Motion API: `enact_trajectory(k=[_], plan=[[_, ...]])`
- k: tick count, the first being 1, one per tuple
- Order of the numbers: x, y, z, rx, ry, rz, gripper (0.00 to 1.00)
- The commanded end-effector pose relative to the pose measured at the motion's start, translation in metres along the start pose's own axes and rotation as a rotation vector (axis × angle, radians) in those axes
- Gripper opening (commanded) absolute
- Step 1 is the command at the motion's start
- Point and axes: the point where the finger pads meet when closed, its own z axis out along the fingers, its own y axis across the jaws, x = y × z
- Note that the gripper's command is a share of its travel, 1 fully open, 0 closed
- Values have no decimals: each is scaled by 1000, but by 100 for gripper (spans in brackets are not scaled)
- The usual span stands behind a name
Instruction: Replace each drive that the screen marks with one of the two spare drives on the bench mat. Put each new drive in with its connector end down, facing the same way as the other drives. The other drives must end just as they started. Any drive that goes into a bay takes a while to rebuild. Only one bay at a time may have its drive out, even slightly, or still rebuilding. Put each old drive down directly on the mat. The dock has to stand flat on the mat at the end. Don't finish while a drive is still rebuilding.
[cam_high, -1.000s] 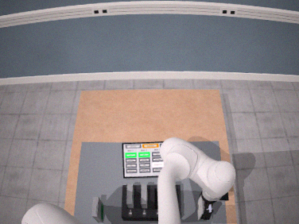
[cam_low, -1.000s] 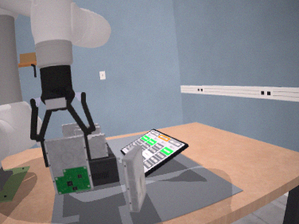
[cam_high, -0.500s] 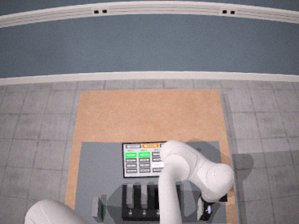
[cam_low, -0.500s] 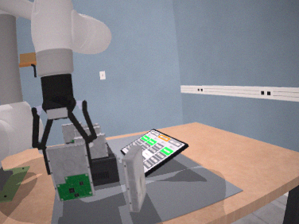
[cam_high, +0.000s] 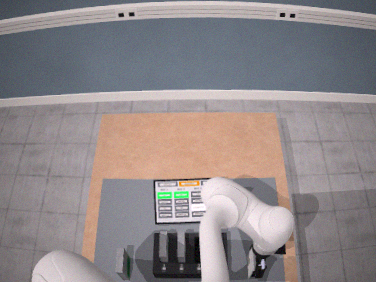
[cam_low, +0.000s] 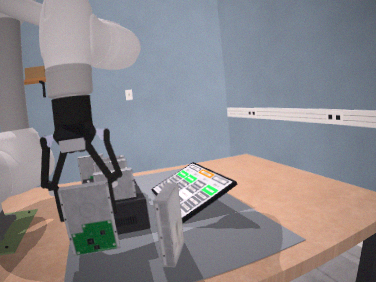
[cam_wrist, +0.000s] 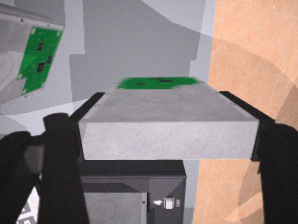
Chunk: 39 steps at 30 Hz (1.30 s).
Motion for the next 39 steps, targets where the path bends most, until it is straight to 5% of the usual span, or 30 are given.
enact_trajectory(k=[1,39], plan=[[0,0,0,1,0,0,10],[0,0,4,1,0,0,10]])
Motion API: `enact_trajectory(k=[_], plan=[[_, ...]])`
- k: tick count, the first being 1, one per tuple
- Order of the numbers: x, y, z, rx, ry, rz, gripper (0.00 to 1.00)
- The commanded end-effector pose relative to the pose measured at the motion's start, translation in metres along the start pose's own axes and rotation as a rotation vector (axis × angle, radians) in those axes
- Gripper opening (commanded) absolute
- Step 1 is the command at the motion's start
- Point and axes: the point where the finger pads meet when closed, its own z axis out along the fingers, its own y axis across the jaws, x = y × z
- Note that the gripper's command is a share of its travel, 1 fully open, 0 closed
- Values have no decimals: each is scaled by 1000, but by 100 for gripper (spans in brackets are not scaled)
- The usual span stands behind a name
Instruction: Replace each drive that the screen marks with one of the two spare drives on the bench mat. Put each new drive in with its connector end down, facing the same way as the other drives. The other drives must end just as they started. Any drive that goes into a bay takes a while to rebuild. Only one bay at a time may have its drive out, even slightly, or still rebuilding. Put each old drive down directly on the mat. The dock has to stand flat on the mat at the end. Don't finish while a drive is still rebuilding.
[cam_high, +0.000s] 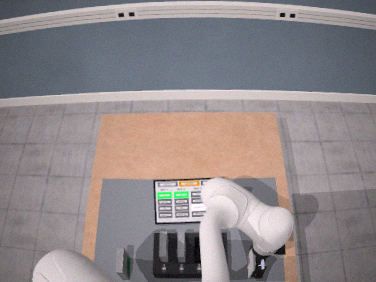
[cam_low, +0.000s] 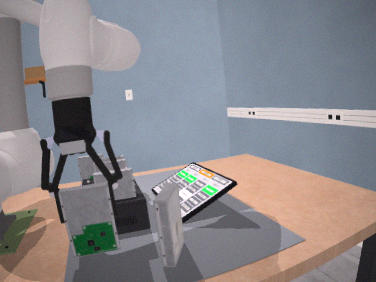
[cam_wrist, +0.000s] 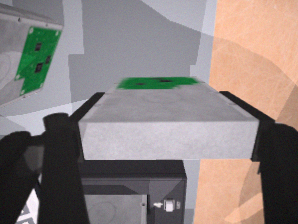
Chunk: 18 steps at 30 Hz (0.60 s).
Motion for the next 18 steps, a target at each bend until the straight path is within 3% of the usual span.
enact_trajectory(k=[1,18], plan=[[0,0,1,1,0,0,10],[0,0,8,1,0,0,10]])
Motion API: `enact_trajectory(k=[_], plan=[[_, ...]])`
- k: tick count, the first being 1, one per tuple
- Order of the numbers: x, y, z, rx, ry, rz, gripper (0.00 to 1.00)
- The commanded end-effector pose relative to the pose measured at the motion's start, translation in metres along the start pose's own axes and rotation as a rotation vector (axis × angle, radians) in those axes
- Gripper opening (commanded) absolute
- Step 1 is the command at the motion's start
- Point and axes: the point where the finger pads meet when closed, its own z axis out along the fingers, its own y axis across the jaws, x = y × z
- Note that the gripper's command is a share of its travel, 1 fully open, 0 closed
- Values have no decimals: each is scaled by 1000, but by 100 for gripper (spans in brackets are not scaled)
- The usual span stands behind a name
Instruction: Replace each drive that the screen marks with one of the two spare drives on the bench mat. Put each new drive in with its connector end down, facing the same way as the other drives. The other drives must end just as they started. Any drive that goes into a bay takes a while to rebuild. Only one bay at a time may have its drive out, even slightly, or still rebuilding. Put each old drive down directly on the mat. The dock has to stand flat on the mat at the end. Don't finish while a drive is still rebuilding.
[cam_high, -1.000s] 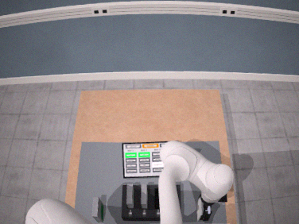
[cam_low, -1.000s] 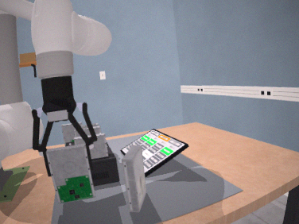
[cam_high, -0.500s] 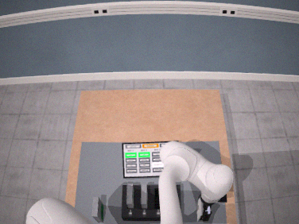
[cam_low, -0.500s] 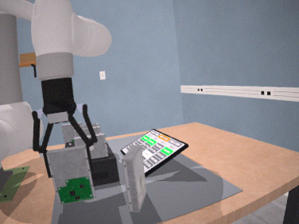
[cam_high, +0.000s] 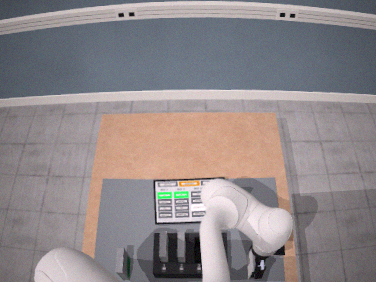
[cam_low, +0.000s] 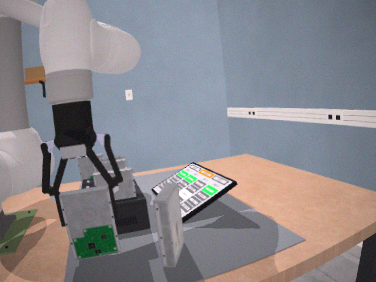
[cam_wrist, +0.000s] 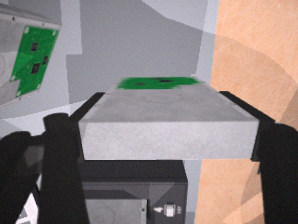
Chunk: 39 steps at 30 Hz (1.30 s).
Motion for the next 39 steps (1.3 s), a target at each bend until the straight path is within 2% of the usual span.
enact_trajectory(k=[1,39], plan=[[0,0,2,1,0,0,10],[0,0,14,1,0,0,10]])
